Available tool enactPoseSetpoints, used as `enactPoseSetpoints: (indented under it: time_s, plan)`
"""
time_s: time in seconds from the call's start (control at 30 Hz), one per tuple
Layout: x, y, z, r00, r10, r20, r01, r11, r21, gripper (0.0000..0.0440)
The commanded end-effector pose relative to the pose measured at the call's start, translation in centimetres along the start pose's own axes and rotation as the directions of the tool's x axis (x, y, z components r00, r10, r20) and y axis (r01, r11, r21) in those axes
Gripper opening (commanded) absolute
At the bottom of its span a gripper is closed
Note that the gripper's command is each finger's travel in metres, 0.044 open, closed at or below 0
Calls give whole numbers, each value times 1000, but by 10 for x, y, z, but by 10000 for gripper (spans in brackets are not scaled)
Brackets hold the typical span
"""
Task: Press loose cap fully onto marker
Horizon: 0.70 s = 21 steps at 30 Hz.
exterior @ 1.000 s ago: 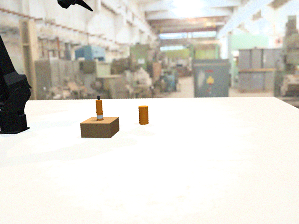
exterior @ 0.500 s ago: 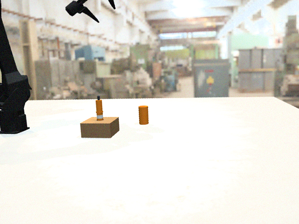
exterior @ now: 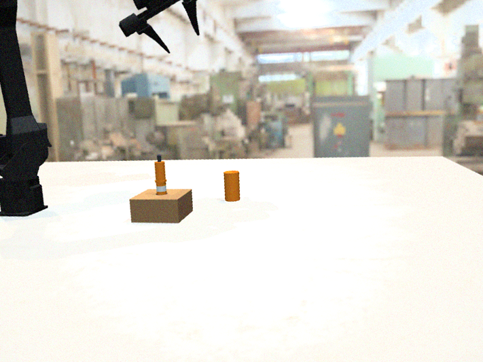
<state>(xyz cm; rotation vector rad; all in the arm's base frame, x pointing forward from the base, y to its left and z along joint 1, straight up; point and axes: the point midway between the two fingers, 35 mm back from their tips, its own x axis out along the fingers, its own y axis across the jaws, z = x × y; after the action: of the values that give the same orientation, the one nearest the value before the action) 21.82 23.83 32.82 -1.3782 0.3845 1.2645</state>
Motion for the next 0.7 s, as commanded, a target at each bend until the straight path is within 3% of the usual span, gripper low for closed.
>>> enactPoseSetpoints:
  time_s: [0.0,0.67]
  plan:
    - [7,-1,-4,1000,23,-11,-23,999,23,335]
    - [50,-5,-37,981,167,-97,-149,975,167,335]
